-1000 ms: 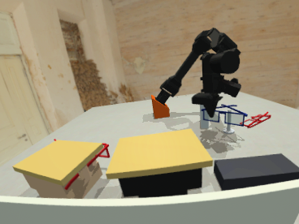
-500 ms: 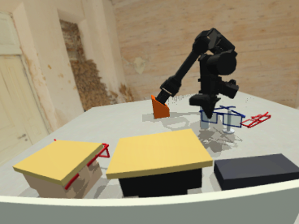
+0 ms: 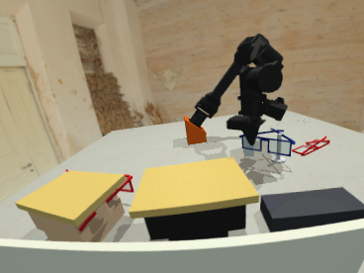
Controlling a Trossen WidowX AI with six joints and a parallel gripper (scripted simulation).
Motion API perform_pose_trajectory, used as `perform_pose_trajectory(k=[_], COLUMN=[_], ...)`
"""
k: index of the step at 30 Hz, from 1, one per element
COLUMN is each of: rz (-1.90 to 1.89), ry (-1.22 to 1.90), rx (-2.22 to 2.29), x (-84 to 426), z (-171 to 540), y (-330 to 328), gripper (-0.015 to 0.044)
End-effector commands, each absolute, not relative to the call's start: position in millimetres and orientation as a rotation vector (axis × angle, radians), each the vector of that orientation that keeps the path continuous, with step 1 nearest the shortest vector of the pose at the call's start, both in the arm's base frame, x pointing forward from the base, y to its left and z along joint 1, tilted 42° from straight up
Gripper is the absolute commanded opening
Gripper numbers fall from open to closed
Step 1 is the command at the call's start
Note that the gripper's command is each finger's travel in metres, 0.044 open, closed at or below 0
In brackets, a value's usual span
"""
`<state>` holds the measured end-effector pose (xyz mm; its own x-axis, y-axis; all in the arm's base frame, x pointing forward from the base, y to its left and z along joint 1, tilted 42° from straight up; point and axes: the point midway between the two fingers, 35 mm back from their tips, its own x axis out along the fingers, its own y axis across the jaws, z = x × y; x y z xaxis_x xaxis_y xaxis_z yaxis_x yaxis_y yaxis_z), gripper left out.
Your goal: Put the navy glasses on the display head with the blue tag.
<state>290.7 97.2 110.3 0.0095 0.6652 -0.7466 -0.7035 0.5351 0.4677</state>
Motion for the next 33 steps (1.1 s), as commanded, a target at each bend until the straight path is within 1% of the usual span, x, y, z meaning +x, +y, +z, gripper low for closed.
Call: perform_pose_trajectory(k=[1,33], rz=[1.073,1.072], ry=[1.140,1.142], rx=[-0.038,-0.038], x=[289.1,281.9], z=[105.8,87.0], y=[94.5,73.8], gripper=[0.0000,0.0000])
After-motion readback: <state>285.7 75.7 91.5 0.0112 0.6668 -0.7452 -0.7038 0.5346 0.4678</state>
